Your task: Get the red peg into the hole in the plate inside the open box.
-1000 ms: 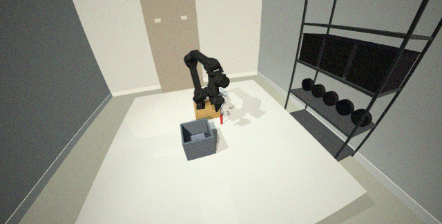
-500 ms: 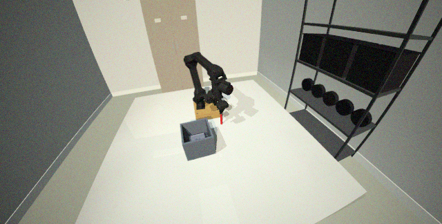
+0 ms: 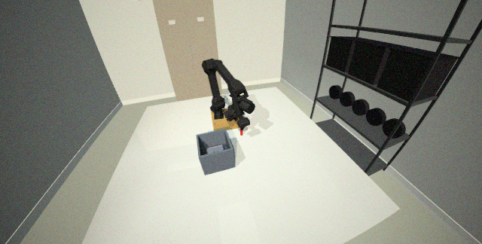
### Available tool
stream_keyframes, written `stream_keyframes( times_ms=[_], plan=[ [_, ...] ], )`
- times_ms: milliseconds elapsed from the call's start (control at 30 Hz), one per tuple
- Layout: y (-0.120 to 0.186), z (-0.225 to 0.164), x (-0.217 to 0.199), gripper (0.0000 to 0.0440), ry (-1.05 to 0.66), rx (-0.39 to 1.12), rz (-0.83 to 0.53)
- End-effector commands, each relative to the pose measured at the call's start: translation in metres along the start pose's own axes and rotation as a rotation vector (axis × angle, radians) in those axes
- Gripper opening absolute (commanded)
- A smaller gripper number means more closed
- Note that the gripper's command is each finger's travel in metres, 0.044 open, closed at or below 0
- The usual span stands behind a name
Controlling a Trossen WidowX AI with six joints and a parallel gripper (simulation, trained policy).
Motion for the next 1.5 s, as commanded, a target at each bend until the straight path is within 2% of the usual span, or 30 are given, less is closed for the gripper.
stream_keyframes(
  times_ms=[0, 167, 267, 667, 767, 1167, 1467],
  plan=[
    [-0.012, 0.000, -0.002, 0.0421, -0.003, 0.004, -0.014],
    [-0.026, 0.000, -0.001, 0.0398, -0.012, 0.006, -0.014],
    [-0.034, 0.000, 0.000, 0.0364, -0.015, 0.010, -0.010],
    [-0.053, -0.008, 0.014, 0.0058, 0.025, 0.039, 0.011],
    [-0.053, -0.011, 0.017, 0.0000, 0.040, 0.048, 0.021],
    [-0.023, -0.018, 0.031, 0.0000, 0.006, 0.115, 0.129],
    [0.011, -0.020, 0.041, 0.0000, 0.010, 0.153, 0.231]
  ],
)
Point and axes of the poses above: the point midway between the two fingers, 35 mm back from their tips, its own y axis back along the fingers, its own x axis across the jaws, z = x × y, the point moved 6 cm from there along y, back along the fingers, and after that the axes turned 1 degree about y, right-handed, at the moved point
